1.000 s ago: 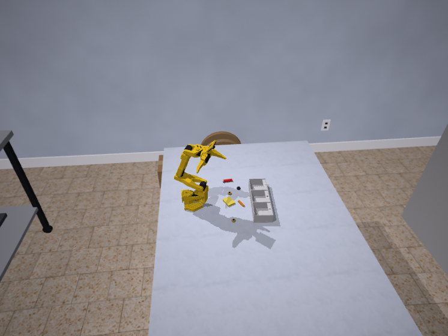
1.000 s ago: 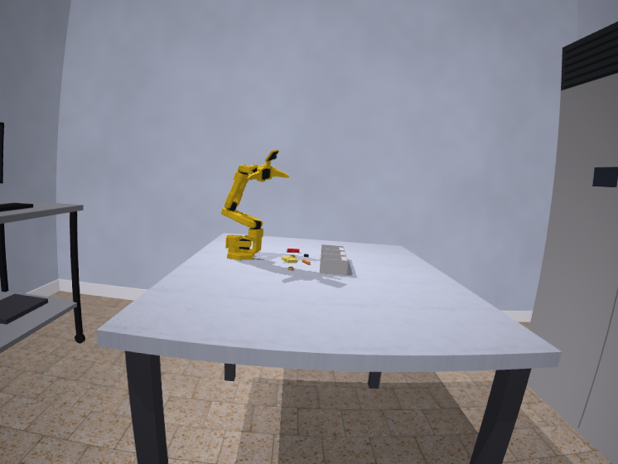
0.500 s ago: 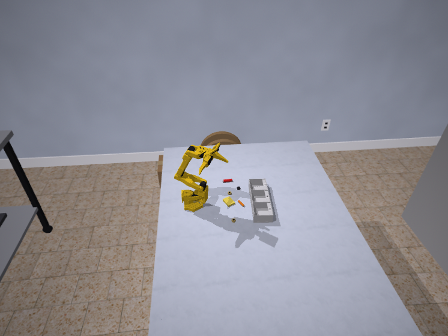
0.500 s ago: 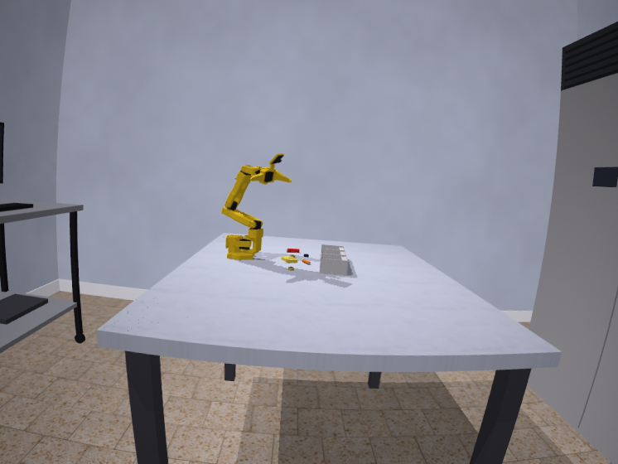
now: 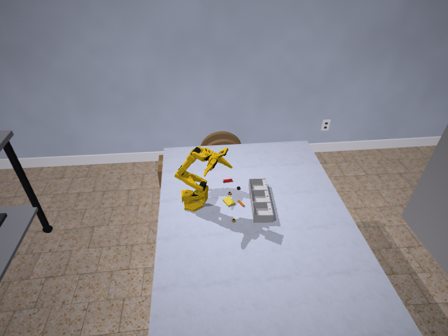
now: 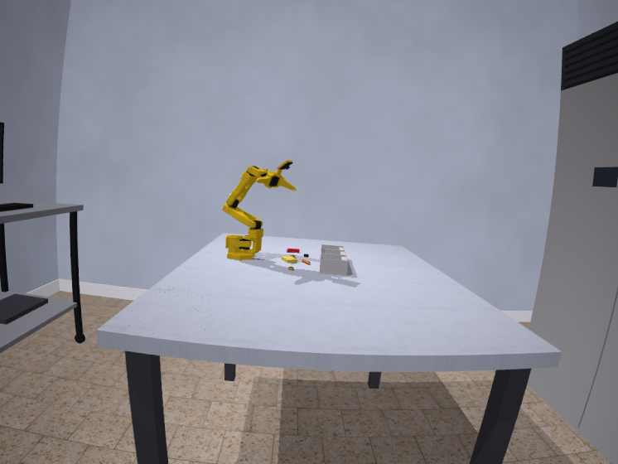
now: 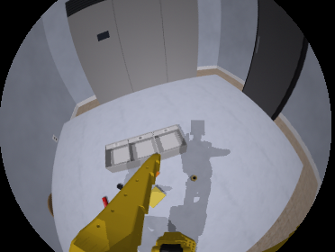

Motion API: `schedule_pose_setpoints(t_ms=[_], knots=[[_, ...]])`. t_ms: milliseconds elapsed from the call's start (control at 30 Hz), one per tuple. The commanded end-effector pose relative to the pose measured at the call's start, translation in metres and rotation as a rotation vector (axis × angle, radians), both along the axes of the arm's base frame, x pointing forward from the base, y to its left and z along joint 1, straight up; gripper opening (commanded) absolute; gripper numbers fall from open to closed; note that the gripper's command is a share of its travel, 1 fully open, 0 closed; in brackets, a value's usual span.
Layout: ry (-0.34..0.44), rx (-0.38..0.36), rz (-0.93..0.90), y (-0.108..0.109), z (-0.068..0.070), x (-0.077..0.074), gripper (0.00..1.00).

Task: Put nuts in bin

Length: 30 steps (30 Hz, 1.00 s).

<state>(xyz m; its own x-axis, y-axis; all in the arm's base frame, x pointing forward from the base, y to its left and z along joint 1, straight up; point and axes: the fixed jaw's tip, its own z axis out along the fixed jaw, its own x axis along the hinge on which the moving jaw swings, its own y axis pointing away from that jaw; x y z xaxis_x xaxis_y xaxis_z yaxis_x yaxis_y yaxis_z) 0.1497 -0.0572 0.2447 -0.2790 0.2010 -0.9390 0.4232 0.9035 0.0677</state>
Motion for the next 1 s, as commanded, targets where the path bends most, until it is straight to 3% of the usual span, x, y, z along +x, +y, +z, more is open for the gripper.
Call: schedule_pose_setpoints(t_ms=[0, 967], knots=[[0.050, -0.021, 0.018, -0.003, -0.006, 0.006, 1.00], [0.325, -0.085, 0.110, -0.009, -0.051, 0.021, 1.00]])
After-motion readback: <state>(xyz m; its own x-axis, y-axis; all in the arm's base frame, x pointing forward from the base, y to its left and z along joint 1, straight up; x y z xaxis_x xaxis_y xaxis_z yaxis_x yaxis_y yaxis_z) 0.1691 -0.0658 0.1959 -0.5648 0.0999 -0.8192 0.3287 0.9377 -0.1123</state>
